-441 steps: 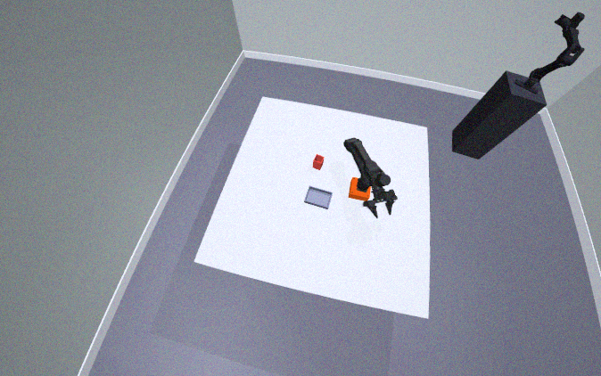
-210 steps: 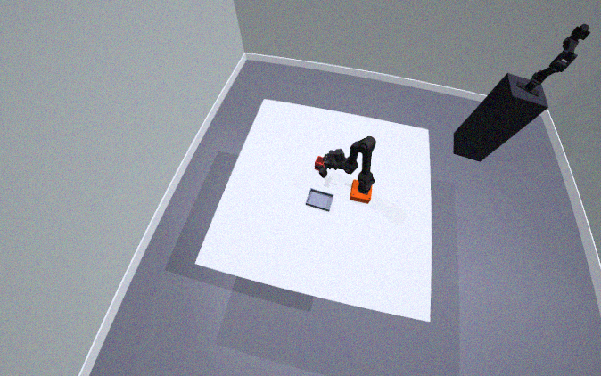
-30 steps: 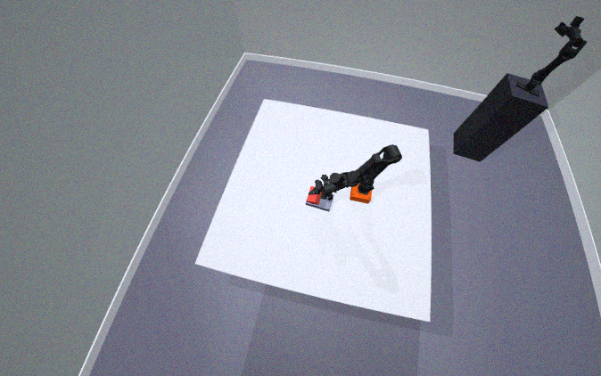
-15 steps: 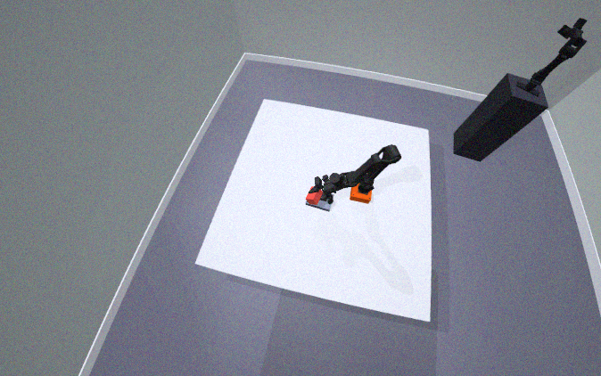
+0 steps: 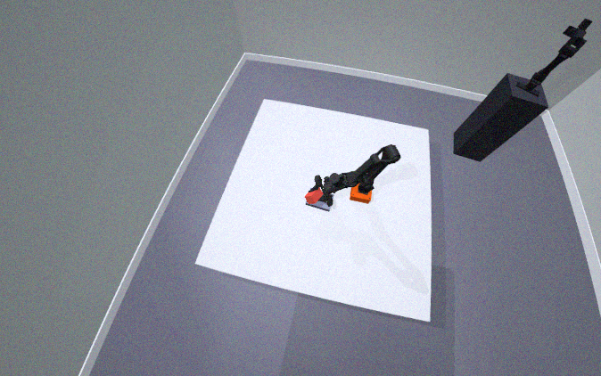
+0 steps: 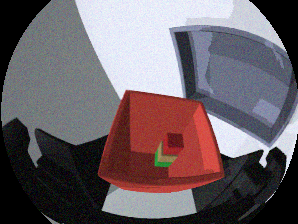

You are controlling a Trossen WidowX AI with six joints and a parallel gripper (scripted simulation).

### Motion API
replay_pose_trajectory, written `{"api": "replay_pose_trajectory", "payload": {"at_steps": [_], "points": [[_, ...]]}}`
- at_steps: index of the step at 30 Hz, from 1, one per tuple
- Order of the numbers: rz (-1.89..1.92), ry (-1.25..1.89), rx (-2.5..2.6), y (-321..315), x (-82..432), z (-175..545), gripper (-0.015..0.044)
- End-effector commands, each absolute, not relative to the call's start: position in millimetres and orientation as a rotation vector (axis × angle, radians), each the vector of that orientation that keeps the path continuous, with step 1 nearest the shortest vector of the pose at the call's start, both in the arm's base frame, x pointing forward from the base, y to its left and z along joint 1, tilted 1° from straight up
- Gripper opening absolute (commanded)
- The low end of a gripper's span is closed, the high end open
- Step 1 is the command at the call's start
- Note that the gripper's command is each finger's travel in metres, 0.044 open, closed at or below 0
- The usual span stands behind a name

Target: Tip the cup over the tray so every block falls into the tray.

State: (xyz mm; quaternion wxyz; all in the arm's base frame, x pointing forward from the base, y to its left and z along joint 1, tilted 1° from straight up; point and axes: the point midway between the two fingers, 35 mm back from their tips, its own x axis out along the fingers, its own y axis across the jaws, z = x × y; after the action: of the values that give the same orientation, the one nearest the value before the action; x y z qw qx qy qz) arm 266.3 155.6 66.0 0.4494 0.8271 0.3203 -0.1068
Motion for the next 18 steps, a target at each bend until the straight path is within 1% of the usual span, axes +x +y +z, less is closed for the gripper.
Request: {"api": "replay_pose_trajectory", "payload": {"at_steps": [1, 18], "points": [[-0.297, 0.787, 2.121, 155.6, 267.2, 66.4, 0.0], [-0.474, 0.778, 2.466, 156.6, 268.1, 64.9, 0.0]]}}
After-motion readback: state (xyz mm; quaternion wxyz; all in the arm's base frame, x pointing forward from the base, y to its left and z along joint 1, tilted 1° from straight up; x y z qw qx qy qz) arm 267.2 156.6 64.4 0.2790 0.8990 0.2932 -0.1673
